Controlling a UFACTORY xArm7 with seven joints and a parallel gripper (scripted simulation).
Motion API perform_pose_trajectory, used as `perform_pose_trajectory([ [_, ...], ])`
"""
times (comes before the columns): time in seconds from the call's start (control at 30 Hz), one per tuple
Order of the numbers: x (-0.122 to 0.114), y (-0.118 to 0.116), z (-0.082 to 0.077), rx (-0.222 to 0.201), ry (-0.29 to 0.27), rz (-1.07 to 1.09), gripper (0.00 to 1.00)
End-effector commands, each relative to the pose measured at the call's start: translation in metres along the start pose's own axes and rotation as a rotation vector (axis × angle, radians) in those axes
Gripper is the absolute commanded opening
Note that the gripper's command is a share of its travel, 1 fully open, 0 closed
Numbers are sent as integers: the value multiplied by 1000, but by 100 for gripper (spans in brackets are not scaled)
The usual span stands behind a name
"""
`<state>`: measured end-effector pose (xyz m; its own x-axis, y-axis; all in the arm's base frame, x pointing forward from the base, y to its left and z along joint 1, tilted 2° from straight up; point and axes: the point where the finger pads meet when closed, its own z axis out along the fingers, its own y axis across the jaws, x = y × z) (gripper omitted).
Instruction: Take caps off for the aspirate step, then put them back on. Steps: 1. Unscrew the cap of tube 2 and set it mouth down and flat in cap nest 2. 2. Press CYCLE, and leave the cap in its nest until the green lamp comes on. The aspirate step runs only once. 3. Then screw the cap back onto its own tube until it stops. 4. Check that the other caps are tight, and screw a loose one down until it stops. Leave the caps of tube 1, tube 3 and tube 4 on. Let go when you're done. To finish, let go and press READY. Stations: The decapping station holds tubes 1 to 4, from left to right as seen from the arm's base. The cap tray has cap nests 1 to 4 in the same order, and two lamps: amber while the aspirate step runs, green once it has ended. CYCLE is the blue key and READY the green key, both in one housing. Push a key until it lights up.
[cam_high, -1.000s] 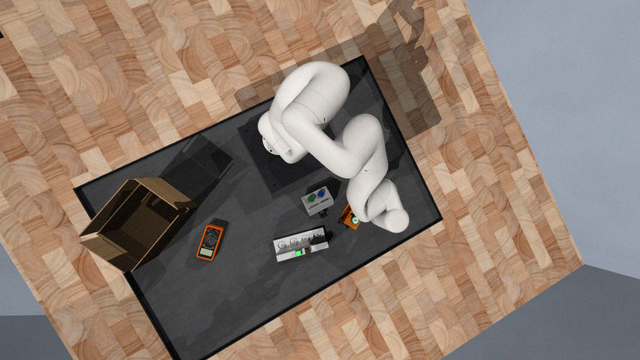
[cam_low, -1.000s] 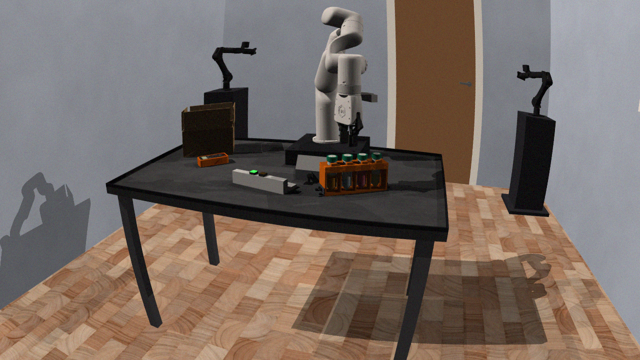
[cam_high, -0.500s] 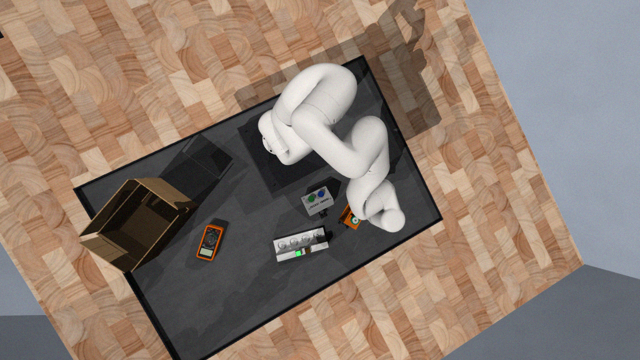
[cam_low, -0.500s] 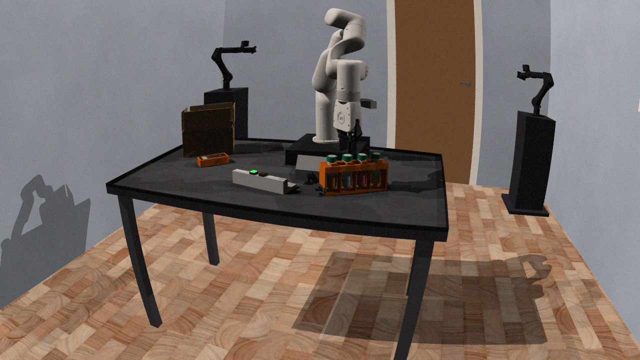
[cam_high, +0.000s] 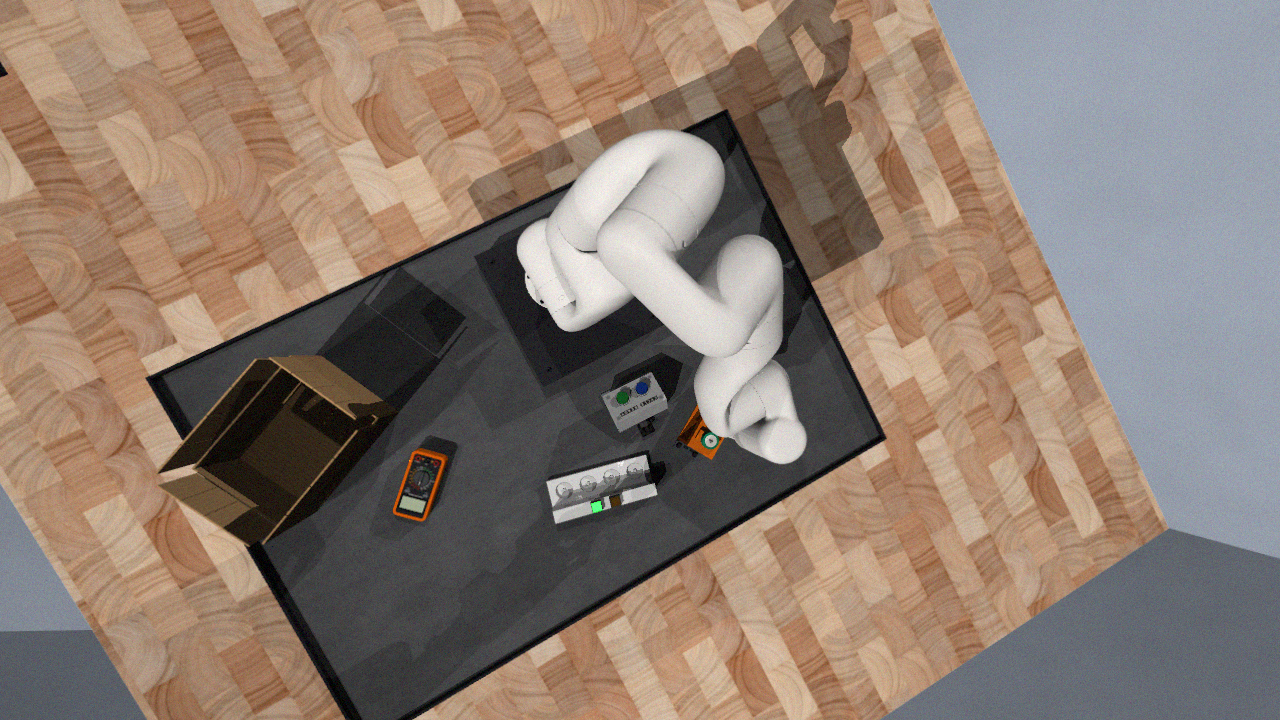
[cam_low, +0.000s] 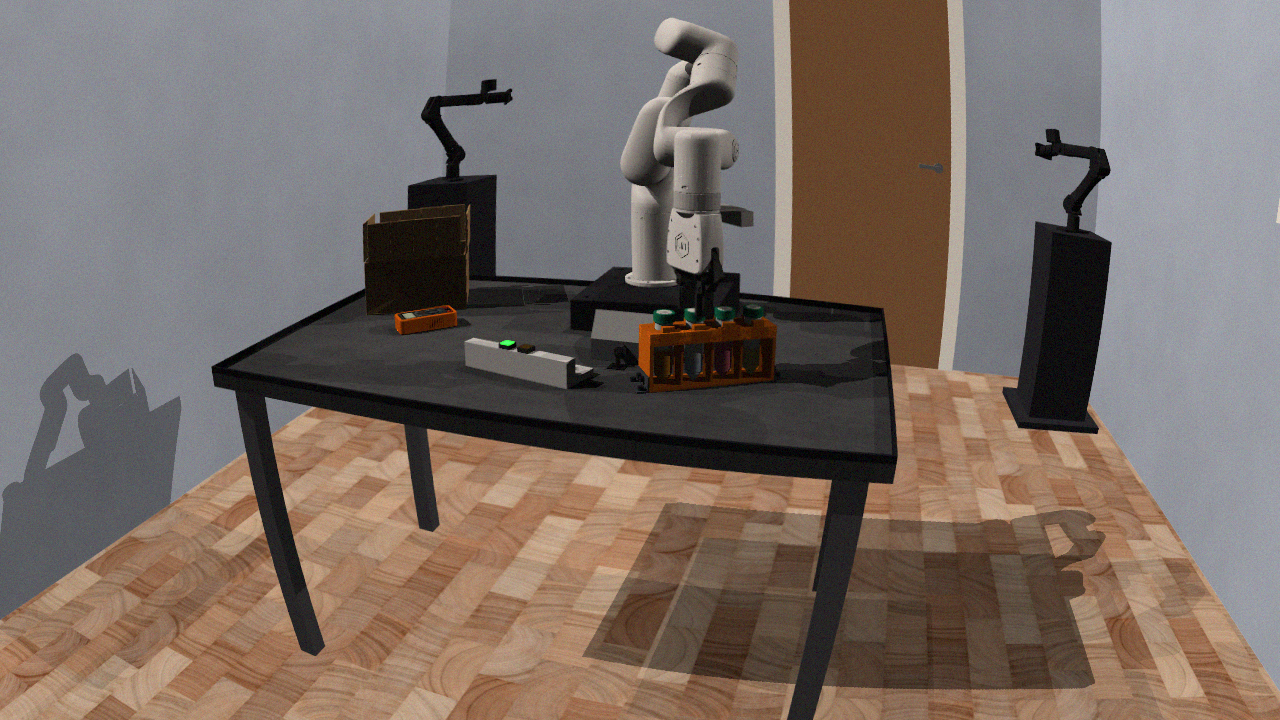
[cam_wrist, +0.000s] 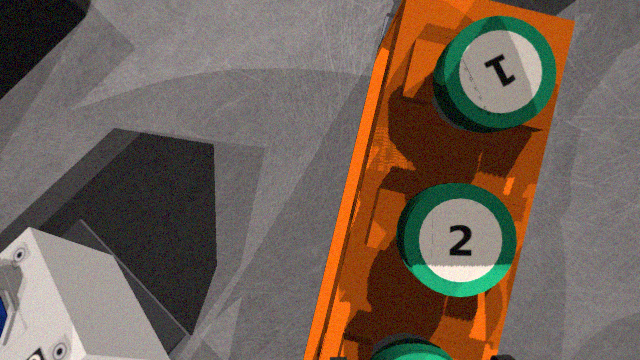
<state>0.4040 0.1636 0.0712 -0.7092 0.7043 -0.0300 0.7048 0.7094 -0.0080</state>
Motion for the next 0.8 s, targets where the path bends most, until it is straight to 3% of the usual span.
perform_pose_trajectory([
  [0.0, -1, 1, 1, -3, -1, 0, 46],
  [0.63, -1, 1, 8, -3, -1, 0, 46],
  [0.67, -1, 1, 8, -3, -1, 0, 0],
  [0.77, -1, 1, 8, -3, -1, 0, 0],
])
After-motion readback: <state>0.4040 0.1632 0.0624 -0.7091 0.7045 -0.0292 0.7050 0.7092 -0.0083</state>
